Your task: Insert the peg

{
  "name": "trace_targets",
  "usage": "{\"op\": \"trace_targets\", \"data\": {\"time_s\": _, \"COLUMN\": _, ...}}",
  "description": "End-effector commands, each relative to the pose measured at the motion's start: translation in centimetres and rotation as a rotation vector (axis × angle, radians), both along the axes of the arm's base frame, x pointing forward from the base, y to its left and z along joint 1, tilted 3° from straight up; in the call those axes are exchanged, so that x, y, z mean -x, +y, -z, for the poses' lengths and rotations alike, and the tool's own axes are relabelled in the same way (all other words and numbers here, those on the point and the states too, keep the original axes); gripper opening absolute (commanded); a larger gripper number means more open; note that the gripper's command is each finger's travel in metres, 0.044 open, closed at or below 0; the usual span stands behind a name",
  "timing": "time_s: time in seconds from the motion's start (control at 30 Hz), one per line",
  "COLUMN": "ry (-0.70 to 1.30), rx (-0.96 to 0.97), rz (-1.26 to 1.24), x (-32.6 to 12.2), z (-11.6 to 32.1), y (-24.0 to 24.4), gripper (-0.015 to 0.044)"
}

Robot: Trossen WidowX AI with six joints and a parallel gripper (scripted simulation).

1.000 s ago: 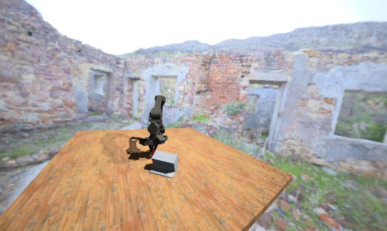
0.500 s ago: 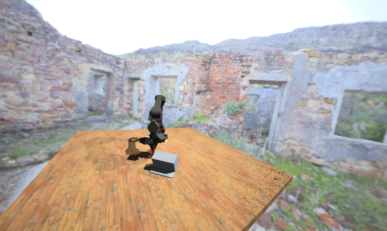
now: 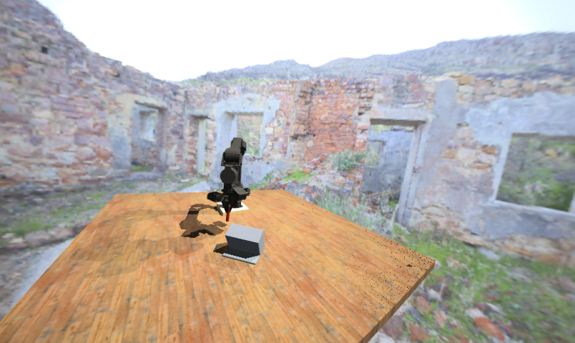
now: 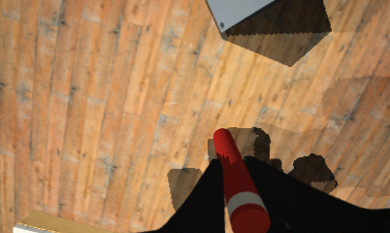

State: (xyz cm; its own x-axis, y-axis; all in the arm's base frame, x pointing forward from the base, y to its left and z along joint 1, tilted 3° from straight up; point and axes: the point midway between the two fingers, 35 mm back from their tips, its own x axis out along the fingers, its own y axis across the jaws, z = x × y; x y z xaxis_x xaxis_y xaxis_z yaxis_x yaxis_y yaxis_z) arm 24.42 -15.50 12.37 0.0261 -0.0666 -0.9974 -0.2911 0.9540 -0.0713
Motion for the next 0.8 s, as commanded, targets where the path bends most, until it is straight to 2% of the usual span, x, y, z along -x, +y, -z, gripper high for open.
{"op": "trace_targets", "data": {"time_s": 0.0, "ry": -0.001, "rx": -0.004, "rz": 0.0, "x": 0.0, "z": -1.4, "y": 0.1, "gripper": 0.0}}
{"op": "trace_targets", "data": {"time_s": 0.77, "ry": 0.019, "rx": 0.102, "rz": -0.154, "x": -1.0, "z": -0.8, "y": 0.9, "gripper": 0.0}}
